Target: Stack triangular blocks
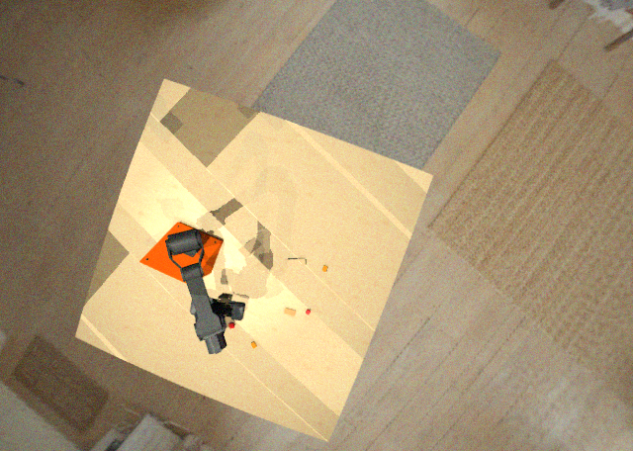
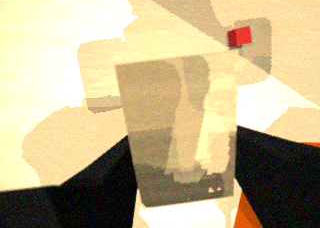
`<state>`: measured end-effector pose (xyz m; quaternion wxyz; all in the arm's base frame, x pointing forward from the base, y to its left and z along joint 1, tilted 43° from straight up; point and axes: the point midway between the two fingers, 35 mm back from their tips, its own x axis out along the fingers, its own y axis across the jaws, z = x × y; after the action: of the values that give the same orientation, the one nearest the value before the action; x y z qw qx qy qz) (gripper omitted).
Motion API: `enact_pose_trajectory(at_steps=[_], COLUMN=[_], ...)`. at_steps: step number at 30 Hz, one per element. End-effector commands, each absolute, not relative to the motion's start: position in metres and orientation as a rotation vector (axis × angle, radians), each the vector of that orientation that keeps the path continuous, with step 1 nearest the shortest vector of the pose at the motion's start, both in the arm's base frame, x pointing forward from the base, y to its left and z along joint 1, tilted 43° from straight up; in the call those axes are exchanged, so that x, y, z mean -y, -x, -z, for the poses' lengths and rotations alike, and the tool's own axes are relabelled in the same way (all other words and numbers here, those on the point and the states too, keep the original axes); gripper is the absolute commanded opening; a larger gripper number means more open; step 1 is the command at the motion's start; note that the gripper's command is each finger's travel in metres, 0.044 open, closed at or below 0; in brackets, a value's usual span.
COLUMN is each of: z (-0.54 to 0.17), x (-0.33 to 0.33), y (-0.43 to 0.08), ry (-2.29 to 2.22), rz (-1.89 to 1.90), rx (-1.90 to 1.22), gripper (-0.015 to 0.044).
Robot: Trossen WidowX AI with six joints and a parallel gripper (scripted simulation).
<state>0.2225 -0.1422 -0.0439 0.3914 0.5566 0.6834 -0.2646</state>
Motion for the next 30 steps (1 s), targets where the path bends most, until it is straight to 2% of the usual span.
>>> enact_pose_trajectory(at_steps=[1, 17, 30], z=[0.043, 0.042, 0.016], x=[0.144, 0.151, 0.140], y=[-0.224, -0.224, -0.238], ry=[-1.526, -1.993, -2.022], rz=[0.761, 1.187, 1.221], rx=[-1.719, -1.625, -1.603], gripper=[0.0000, 0.0000, 0.0000])
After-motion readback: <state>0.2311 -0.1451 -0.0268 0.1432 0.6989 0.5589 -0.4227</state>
